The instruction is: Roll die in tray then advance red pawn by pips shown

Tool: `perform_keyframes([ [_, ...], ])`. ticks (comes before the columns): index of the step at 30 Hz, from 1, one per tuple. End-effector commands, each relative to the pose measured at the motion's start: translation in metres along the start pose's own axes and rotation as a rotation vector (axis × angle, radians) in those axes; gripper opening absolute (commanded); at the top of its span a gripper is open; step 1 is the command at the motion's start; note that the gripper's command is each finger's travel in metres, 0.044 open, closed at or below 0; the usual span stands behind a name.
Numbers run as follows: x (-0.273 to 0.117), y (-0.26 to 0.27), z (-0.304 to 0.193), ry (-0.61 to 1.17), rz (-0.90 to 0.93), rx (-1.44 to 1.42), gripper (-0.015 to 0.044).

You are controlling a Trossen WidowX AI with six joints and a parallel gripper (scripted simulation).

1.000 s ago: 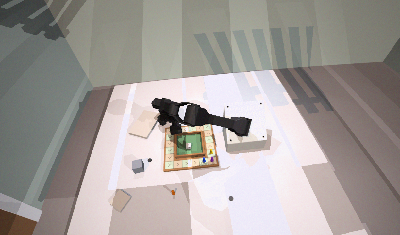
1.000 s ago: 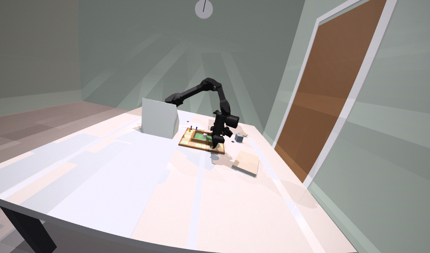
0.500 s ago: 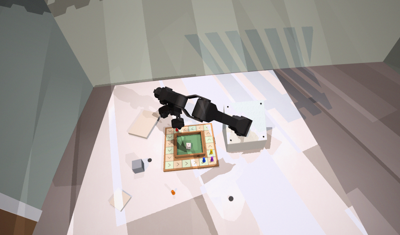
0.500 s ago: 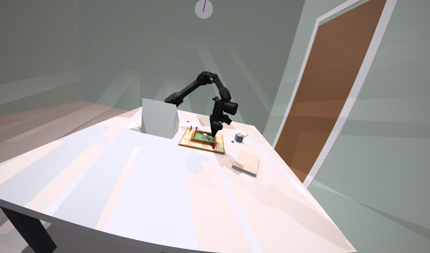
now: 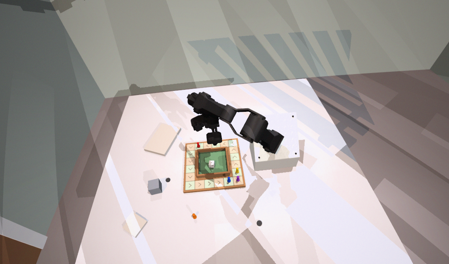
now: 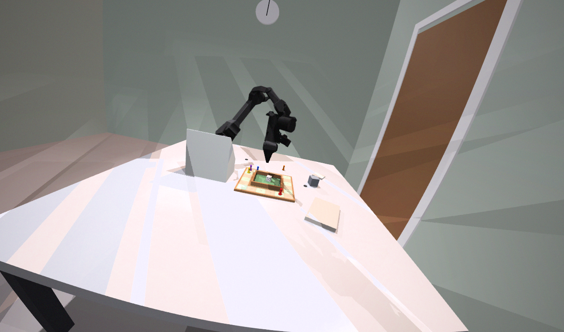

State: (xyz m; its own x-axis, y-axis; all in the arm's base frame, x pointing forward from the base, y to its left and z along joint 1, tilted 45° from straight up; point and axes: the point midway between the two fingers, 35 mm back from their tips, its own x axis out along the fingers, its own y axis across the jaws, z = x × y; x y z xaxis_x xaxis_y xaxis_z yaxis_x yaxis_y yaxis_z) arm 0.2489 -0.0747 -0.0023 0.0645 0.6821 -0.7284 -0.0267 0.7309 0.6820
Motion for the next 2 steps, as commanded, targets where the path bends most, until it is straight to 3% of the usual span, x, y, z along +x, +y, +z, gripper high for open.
perform_keyframes([
  [1,0.0022,-0.0001,-0.0007,0.005,0.009,0.01,0.044],
  [2,0.0022,-0.0001,-0.0007,0.005,0.009,0.01,0.044],
])
